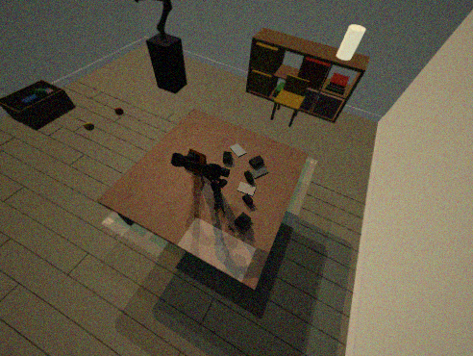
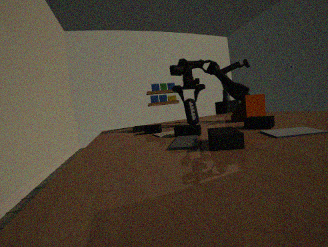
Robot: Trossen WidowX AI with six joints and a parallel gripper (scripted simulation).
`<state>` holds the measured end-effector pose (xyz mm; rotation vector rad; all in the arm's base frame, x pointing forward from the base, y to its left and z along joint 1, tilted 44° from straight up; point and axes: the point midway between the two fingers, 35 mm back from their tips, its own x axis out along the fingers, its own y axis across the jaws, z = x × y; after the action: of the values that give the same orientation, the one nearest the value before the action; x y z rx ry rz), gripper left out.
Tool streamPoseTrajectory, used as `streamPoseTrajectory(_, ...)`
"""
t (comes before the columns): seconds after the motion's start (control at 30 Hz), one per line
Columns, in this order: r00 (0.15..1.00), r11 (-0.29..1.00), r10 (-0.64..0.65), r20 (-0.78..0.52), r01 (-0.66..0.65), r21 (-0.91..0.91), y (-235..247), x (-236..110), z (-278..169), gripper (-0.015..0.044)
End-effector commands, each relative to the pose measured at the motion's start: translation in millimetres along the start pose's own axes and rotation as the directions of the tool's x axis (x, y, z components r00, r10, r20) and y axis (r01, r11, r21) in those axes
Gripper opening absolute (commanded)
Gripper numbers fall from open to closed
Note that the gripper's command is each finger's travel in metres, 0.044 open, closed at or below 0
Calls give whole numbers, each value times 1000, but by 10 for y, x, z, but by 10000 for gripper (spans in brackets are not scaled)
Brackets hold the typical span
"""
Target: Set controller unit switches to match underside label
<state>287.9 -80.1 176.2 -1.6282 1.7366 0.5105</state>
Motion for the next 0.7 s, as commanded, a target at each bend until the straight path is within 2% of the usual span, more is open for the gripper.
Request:
streamPoseTrajectory(0.0, 1000, 1000, 27, 3, -27, -9, 17, 67, 109, 338)
streamPoseTrajectory(0.67, 1000, 1000, 27, 4, -27, -9, 20, 69, 354, 338)
